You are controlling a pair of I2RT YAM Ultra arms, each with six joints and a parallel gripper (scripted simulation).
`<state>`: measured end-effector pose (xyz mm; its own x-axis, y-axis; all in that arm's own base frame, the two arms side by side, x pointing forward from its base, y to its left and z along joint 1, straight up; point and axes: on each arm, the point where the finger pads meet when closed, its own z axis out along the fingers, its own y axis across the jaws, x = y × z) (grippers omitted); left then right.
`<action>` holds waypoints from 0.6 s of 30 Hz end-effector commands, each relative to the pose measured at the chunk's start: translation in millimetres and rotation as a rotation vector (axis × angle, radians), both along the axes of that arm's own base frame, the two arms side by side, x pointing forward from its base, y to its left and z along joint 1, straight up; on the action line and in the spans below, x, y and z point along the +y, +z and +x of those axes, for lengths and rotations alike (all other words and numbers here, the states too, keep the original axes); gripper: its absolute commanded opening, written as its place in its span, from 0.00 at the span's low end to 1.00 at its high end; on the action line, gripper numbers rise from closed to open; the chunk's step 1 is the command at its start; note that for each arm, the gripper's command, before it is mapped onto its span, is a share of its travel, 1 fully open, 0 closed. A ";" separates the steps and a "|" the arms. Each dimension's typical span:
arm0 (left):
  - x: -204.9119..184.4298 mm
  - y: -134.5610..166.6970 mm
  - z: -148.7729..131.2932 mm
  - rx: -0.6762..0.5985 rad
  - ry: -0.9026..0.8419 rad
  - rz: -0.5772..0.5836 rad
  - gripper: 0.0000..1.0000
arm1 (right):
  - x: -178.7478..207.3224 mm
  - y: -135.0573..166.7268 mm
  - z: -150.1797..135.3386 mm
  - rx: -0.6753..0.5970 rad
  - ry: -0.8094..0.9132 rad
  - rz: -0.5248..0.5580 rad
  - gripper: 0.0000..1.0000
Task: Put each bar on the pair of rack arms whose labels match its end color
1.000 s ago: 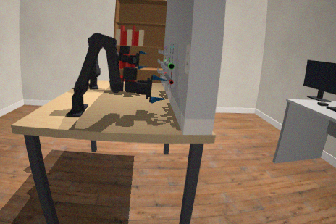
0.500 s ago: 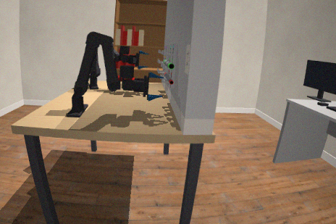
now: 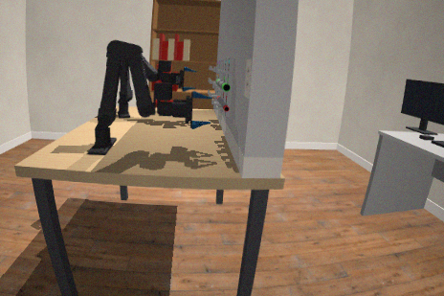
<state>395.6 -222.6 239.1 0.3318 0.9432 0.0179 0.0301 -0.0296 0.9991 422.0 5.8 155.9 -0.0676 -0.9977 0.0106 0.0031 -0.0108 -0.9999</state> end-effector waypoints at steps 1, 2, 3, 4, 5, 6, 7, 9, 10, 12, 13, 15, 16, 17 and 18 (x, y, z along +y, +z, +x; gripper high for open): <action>3.8 13.1 -2.3 -0.026 -0.001 -0.033 1.00 | 2.5 3.7 -5.0 0.005 0.001 0.008 1.00; 3.8 13.1 -2.3 -0.026 -0.001 -0.033 1.00 | 2.5 3.7 -5.0 0.005 0.001 0.008 1.00; 3.8 13.1 -2.3 -0.026 -0.001 -0.033 1.00 | 2.7 4.8 -6.2 0.005 0.001 0.008 1.00; 3.8 13.1 -2.3 -0.026 -0.001 -0.033 1.00 | 2.8 5.7 -7.3 0.005 0.001 0.008 1.00; 3.8 13.1 -2.3 -0.026 -0.001 -0.033 1.00 | 2.8 6.6 -8.5 0.005 0.001 0.008 1.00; 3.8 13.1 -2.3 -0.026 -0.001 -0.033 1.00 | 2.9 7.5 -9.7 0.005 0.001 0.008 1.00; 3.8 13.1 -2.3 -0.026 -0.001 -0.033 1.00 | 3.0 8.4 -10.9 0.005 0.001 0.008 1.00; 3.8 13.1 -2.3 -0.026 -0.001 -0.033 1.00 | 3.2 10.1 -13.3 0.005 0.001 0.008 1.00; 3.8 13.1 -2.3 -0.026 -0.001 -0.033 1.00 | 3.2 11.0 -14.5 0.005 0.001 0.008 1.00; 3.8 13.1 -2.3 -0.026 -0.001 -0.033 1.00 | 3.4 12.8 -16.8 0.005 0.001 0.008 1.00; 3.8 13.1 -2.3 -0.026 -0.001 -0.033 1.00 | 3.5 13.7 -18.0 0.005 0.001 0.008 1.00; 3.8 13.1 -2.3 -0.026 -0.001 -0.033 1.00 | 3.6 15.4 -20.4 0.005 0.001 0.008 1.00; 3.8 13.1 -2.3 -0.026 -0.001 -0.033 1.00 | 3.7 16.3 -21.6 0.005 0.001 0.008 1.00; 3.8 13.1 -2.3 -0.026 -0.001 -0.033 1.00 | 3.8 17.2 -22.7 0.005 0.001 0.008 1.00; 3.8 13.1 -2.3 -0.026 -0.001 -0.033 1.00 | 3.8 17.2 -22.7 0.005 0.001 0.008 1.00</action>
